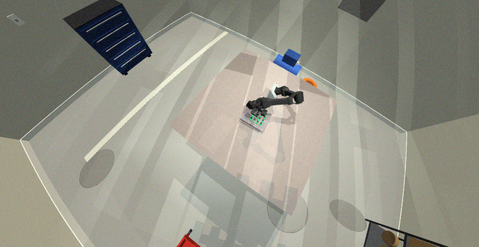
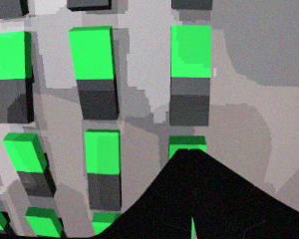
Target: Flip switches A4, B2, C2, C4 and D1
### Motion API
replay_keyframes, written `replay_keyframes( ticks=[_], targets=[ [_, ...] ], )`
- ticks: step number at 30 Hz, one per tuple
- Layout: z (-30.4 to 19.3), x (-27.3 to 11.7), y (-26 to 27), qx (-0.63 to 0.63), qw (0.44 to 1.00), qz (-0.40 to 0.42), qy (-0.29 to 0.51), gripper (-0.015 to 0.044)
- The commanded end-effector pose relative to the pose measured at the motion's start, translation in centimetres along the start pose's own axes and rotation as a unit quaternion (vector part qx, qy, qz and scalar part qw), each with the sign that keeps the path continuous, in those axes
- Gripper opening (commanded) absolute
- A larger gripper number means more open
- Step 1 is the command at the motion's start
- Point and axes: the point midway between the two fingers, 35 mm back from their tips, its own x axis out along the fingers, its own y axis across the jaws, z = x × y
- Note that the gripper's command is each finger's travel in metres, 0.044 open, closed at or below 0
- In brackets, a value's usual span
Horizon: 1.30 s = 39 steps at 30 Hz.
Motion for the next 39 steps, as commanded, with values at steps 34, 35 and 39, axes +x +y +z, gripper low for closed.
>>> replay_keyframes(
  ticks=[34, 35, 39],
  targets=[
    [-0.3, -6.1, -0.1, 0.003, 1.0, 0.0, -0.013, 0.0],
    [-0.3, -6.1, 0.1, 0.003, 1.0, 0.0, -0.013, 0.0],
    [-1.3, -6.3, 4.2, 0.004, 1.0, 0.0, -0.012, 0.0]
  ],
)
